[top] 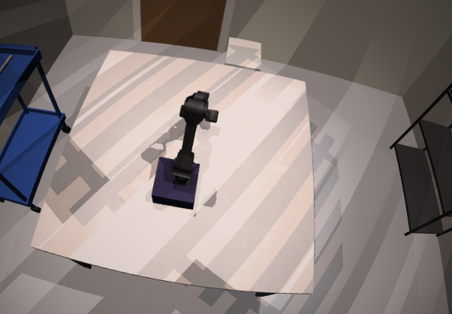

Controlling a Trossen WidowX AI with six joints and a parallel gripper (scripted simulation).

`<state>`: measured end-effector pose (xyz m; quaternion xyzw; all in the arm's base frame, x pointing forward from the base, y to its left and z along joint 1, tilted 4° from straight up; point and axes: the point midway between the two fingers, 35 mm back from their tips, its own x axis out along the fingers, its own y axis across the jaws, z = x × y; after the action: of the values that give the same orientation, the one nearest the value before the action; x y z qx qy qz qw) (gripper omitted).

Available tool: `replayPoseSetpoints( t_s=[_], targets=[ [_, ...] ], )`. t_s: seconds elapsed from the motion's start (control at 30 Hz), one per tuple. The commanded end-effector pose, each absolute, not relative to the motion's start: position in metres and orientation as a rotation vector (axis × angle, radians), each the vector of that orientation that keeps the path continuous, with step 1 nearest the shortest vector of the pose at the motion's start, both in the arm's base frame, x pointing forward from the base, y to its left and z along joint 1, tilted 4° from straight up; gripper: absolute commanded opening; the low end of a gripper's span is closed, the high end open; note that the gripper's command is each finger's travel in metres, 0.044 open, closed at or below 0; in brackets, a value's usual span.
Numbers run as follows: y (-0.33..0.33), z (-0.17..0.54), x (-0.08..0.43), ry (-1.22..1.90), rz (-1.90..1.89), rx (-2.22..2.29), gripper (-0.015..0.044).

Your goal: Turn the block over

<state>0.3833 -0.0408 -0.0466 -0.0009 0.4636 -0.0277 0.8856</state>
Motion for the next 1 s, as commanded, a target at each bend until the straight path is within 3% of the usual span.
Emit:
replayPoseSetpoints(
  t_s=[0.0,0.97],
  targets=[
    [-0.041,-0.056,0.385,0.922,-0.054,0.000,0.0000],
    [-0.041,-0.076,0.378,0.504,-0.048,-0.024,0.0000]
  ],
)
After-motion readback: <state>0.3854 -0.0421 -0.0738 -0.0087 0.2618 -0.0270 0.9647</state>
